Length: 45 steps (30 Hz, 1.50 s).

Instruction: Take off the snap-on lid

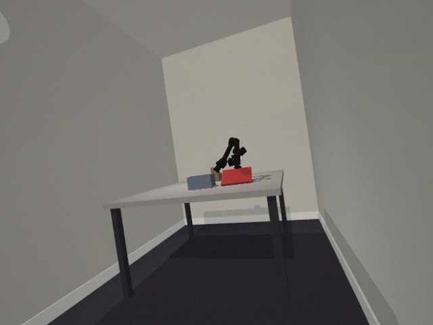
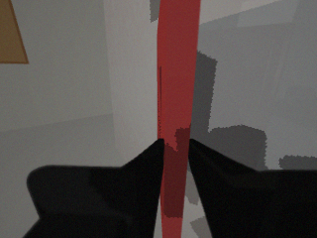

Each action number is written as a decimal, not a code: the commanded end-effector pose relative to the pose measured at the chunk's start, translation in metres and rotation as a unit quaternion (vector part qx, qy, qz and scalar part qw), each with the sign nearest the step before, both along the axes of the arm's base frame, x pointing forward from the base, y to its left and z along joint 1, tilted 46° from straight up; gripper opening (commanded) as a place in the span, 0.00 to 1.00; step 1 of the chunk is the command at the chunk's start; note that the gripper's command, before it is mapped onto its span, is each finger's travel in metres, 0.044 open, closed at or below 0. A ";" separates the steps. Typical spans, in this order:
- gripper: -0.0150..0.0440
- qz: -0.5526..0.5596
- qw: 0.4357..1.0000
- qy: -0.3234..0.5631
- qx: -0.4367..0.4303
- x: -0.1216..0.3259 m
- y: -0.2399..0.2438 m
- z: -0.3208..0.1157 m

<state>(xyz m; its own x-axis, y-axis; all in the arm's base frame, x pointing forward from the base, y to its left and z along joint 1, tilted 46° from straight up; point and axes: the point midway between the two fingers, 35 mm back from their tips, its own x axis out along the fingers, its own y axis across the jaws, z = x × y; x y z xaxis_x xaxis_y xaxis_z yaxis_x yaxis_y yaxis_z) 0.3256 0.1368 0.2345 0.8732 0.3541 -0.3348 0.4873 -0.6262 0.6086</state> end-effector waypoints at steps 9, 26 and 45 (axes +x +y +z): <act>0.25 0.010 1.000 0.014 -0.003 0.000 0.013 -0.017; 0.25 0.010 1.000 0.014 -0.003 0.003 0.023 -0.027; 0.43 0.010 1.000 0.014 -0.003 0.005 0.025 -0.025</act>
<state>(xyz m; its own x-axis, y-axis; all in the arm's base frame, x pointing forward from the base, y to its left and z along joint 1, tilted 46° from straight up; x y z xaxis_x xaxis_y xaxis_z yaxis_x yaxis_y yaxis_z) 0.3306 0.1627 0.2077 0.8632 0.3613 -0.3525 0.5048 -0.6167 0.6041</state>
